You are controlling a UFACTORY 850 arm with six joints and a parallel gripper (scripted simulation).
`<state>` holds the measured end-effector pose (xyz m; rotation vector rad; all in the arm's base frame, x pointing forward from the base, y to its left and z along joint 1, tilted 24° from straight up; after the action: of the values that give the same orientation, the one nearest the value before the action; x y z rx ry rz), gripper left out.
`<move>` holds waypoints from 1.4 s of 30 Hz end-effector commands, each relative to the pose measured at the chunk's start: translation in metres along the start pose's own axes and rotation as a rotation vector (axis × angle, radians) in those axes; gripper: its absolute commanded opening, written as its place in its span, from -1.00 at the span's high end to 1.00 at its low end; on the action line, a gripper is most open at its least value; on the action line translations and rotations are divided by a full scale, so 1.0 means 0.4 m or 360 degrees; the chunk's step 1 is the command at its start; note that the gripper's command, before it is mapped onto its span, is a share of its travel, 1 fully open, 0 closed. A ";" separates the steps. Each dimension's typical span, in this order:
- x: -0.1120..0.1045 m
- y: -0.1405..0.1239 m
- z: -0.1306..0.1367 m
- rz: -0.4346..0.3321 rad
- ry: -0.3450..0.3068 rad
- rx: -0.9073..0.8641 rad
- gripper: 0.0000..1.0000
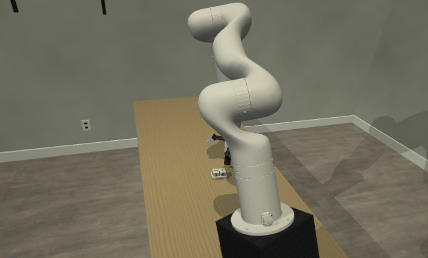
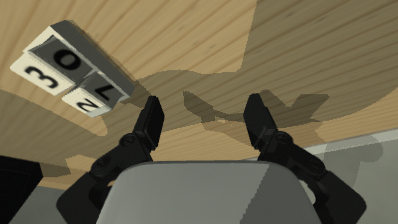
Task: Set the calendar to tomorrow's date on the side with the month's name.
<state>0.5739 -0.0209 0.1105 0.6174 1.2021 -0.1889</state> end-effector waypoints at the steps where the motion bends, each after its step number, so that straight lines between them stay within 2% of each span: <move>1: -0.001 0.001 0.002 0.0001 -0.0002 0.0000 -1.00; 18: -0.009 0.001 0.002 0.0001 -0.0002 0.0000 -1.00; 25: -0.056 0.001 0.002 0.0001 -0.0002 0.0000 -1.00; 30: -0.063 0.001 0.001 0.0001 -0.0002 0.0001 -1.00; 35: -0.063 -0.001 0.000 0.0001 -0.0002 0.0075 -1.00; 39: -0.063 -0.006 -0.006 0.0001 -0.0002 0.0345 -1.00; 42: -0.063 -0.031 -0.034 0.0001 -0.0002 0.0357 -1.00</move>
<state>0.5595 -0.0260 0.1309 0.7607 1.1880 -0.2897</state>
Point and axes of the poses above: the point where the finger pads meet when closed, its own x axis out along the fingers, its own z axis across the jaws, y = z × x, the point moved 8 cm from there along -x, back along the fingers, and after that the axes turned 10 degrees about x, right-handed, at the moved point
